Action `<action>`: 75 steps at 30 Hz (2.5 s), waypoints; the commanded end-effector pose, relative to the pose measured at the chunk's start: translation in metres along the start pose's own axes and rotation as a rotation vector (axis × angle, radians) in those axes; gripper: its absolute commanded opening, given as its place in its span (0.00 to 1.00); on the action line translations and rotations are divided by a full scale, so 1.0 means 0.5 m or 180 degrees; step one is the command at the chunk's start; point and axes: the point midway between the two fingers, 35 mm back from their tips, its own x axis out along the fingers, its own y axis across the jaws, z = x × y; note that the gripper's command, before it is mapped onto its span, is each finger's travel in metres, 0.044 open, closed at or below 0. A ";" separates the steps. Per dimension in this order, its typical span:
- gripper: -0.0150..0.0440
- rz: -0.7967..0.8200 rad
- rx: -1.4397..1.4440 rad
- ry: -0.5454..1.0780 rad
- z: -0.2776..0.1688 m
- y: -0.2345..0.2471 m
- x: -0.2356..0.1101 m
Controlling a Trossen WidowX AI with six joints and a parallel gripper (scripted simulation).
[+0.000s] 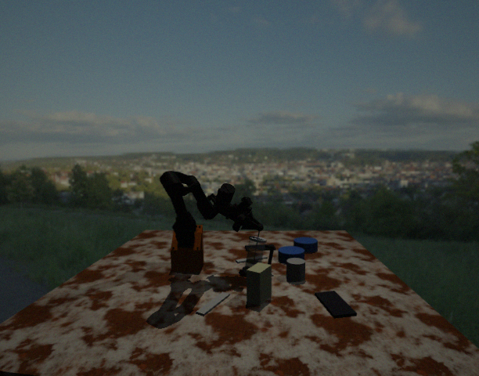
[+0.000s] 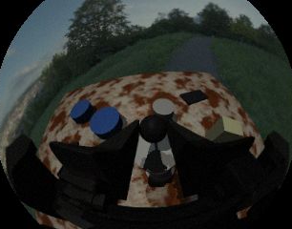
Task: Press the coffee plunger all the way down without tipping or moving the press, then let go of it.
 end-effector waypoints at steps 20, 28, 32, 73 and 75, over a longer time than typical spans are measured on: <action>0.46 -0.0047 -0.0145 0.0145 -0.025 0.003 0.018; 0.46 -0.0047 -0.0145 0.0145 -0.024 0.005 0.020; 0.46 -0.0047 -0.0145 0.0145 -0.024 0.006 0.020; 0.95 -0.0036 -0.0116 0.0111 -0.015 0.010 0.021; 1.00 -0.0036 -0.0116 0.0111 -0.015 0.010 0.021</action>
